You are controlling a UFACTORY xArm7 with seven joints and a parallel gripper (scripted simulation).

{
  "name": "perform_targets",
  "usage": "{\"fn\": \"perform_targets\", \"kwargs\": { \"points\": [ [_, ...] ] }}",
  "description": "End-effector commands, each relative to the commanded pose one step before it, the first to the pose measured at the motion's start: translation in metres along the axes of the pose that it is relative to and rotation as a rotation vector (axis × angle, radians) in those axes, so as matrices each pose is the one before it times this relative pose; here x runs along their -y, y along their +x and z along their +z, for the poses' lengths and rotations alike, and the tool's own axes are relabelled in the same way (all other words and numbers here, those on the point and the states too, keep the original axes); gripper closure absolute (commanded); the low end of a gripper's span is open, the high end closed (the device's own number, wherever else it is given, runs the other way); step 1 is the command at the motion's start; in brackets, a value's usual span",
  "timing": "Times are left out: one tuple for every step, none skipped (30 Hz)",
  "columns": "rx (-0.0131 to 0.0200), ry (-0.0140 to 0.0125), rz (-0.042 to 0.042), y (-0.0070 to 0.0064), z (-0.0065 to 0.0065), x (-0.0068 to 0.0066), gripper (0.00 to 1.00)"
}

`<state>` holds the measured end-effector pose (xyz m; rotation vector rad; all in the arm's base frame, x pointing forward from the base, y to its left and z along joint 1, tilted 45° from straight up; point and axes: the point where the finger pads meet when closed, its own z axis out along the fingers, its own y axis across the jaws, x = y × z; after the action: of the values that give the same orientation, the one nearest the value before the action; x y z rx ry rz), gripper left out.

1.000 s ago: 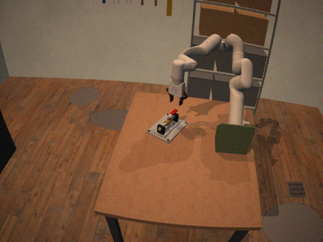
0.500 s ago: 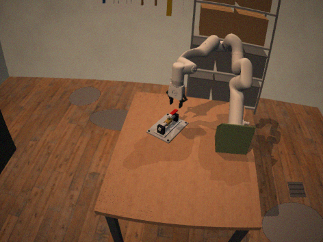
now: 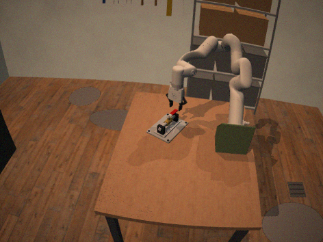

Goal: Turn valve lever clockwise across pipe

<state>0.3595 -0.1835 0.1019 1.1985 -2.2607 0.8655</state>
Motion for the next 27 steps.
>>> {"fn": "perform_targets", "kwargs": {
  "points": [
    [0.00265, 0.00313, -0.00040, -0.00103, 0.00440, 0.00103, 0.32],
    [0.00000, 0.00000, 0.00000, 0.00000, 0.00000, 0.00000, 0.32],
    [0.00000, 0.00000, 0.00000, 0.00000, 0.00000, 0.00000, 0.32],
    [0.00000, 0.00001, 0.00001, -0.00001, 0.00087, 0.00001, 0.32],
    [0.00000, 0.00001, 0.00000, -0.00001, 0.00078, 0.00001, 0.32],
    [0.00000, 0.00000, 0.00000, 0.00000, 0.00068, 0.00001, 0.32],
    [0.00000, 0.00000, 0.00000, 0.00000, 0.00059, 0.00001, 0.32],
    [0.00000, 0.00000, 0.00000, 0.00000, 0.00051, 0.00000, 0.32],
    [0.00000, 0.00000, 0.00000, 0.00000, 0.00042, 0.00000, 0.32],
    [0.00000, 0.00000, 0.00000, 0.00000, 0.00034, 0.00000, 0.32],
    [0.00000, 0.00000, 0.00000, 0.00000, 0.00027, 0.00000, 0.32],
    [0.00000, 0.00000, 0.00000, 0.00000, 0.00020, 0.00000, 0.32],
    [0.00000, 0.00000, 0.00000, 0.00000, 0.00014, 0.00000, 0.32],
    [0.00000, 0.00000, 0.00000, 0.00000, 0.00009, 0.00000, 0.32],
    [0.00000, 0.00000, 0.00000, 0.00000, 0.00005, 0.00000, 0.32],
    [0.00000, 0.00000, 0.00000, 0.00000, 0.00002, 0.00000, 0.32],
    [0.00000, 0.00000, 0.00000, 0.00000, 0.00000, 0.00000, 0.32],
    [0.00000, 0.00000, 0.00000, 0.00000, 0.00000, 0.00000, 0.32],
    [0.00000, 0.00000, 0.00000, 0.00000, 0.00000, 0.00000, 0.32],
    [0.00000, 0.00000, 0.00000, 0.00000, 0.00000, 0.00000, 0.32],
    [0.00000, 0.00000, 0.00000, 0.00000, 0.00000, 0.00000, 0.32],
    [0.00000, 0.00000, 0.00000, 0.00000, 0.00000, 0.00000, 0.32],
    [0.00000, 0.00000, 0.00000, 0.00000, 0.00000, 0.00000, 0.32],
    [0.00000, 0.00000, 0.00000, 0.00000, 0.00000, 0.00000, 0.32],
    [0.00000, 0.00000, 0.00000, 0.00000, 0.00000, 0.00000, 0.32],
    [0.00000, 0.00000, 0.00000, 0.00000, 0.00000, 0.00000, 0.32],
    [0.00000, 0.00000, 0.00000, 0.00000, 0.00000, 0.00000, 0.32]
  ]
}}
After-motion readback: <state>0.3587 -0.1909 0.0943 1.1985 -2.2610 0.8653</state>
